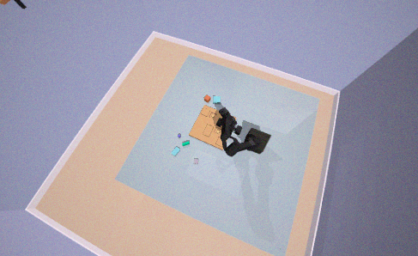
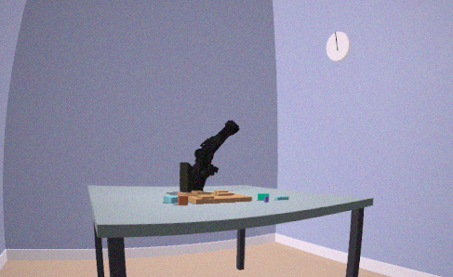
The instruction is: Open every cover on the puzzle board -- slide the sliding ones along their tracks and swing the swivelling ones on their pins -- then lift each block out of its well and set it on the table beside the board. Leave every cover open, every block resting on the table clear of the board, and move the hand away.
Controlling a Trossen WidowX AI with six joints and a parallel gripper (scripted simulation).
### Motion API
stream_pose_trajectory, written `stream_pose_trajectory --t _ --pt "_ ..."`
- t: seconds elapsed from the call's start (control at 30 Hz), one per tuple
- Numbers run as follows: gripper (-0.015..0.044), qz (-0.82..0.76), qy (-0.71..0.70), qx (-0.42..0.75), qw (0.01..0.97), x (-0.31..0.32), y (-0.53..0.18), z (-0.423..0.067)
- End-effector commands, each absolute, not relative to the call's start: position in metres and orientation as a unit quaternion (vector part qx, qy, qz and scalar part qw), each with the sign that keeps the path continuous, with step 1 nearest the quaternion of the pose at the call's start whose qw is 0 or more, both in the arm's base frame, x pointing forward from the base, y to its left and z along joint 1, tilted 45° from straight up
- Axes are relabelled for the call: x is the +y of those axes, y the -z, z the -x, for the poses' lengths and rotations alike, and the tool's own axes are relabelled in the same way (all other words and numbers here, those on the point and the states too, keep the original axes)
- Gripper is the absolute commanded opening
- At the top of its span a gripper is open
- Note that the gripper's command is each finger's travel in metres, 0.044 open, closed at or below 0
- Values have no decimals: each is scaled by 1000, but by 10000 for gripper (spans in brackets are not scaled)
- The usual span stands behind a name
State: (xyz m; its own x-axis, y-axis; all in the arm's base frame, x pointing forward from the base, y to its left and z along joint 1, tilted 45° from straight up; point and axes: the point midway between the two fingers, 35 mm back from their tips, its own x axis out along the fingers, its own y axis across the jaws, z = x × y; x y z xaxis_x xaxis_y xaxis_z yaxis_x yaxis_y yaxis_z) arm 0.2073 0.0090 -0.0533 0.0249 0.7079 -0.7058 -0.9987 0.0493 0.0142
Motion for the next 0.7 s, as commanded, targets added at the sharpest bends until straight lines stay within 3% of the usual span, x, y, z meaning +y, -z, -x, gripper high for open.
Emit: stream_pose_trajectory --t 0.0,0.5,0.67 --pt "0 263 -639 280 666 5 50 -209" --pt "0 254 -637 286 669 -4 40 -207" --pt "0 126 -571 401 705 -3 34 -222"
